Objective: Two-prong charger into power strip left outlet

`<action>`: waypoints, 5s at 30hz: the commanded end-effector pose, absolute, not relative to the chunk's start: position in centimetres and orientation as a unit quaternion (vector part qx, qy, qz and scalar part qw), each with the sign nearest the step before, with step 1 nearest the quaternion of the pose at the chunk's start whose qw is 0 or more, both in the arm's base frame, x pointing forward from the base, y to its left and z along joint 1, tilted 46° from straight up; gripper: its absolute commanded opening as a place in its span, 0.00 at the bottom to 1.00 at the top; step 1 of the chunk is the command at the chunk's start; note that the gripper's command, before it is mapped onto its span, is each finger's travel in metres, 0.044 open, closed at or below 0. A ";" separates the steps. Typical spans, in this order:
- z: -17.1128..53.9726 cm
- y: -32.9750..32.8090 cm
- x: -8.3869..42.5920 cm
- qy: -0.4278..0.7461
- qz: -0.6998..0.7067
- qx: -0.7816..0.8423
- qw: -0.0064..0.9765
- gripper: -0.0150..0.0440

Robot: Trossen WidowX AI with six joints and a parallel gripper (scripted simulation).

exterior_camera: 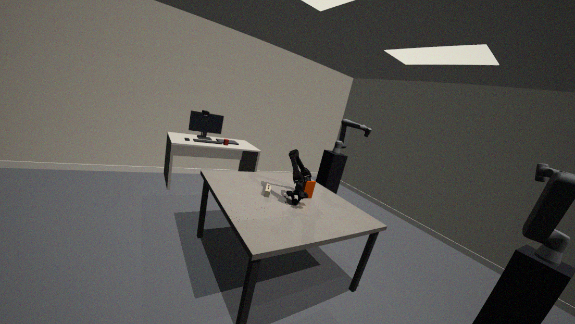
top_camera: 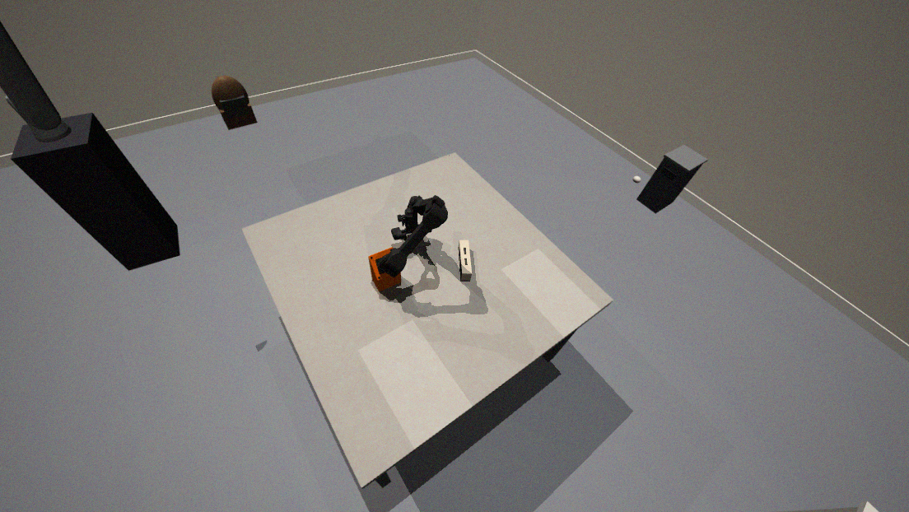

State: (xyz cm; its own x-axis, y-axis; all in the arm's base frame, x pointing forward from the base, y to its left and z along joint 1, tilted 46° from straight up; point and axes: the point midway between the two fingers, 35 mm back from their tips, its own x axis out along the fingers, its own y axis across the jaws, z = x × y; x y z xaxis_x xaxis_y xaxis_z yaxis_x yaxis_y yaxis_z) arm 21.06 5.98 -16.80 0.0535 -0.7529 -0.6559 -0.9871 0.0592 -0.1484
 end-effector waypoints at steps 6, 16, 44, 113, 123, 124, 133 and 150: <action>-16.8 6.0 21.1 0.661 0.192 -0.658 0.306 0.41; -14.9 8.0 21.0 0.660 0.193 -0.659 0.305 0.25; -11.6 7.9 23.0 0.691 0.075 -0.574 0.433 0.25; -6.0 -2.8 29.3 0.582 -0.399 -0.117 0.699 0.25; -5.4 -3.3 30.6 0.580 -0.402 -0.113 0.699 0.25; -5.4 -3.3 30.8 0.580 -0.402 -0.113 0.699 0.25; -4.9 -3.8 31.9 0.578 -0.405 -0.110 0.700 0.25; -4.1 -4.4 33.4 0.575 -0.409 -0.106 0.701 0.25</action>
